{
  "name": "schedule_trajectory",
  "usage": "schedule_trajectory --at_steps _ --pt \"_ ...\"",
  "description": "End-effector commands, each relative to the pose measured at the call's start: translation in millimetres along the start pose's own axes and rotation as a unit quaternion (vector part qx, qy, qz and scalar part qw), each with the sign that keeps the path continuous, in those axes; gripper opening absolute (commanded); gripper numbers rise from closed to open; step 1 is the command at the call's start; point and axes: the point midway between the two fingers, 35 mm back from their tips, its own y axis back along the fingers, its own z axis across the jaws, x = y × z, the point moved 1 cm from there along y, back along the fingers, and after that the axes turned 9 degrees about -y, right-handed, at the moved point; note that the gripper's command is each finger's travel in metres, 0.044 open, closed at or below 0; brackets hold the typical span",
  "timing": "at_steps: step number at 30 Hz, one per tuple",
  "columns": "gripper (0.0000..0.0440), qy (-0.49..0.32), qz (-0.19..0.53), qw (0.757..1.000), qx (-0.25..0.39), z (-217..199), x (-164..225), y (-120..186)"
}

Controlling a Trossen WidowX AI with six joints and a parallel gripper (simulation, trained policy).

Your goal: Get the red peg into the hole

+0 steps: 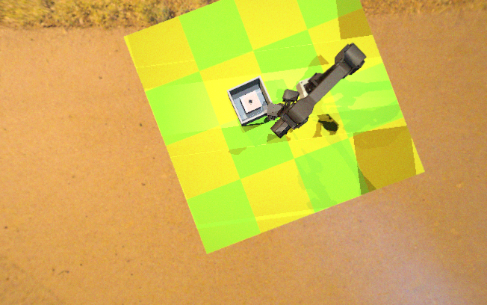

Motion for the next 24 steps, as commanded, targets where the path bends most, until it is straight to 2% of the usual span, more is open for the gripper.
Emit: schedule_trajectory --at_steps 1,11,24 --pt "0.044 -0.004 0.013 1.0 0.017 0 18 -6" --pt "0.044 -0.006 0.027 0.998 0.049 3 62 -29" --pt "0.044 0.009 0.011 0.999 0.045 14 84 -77"
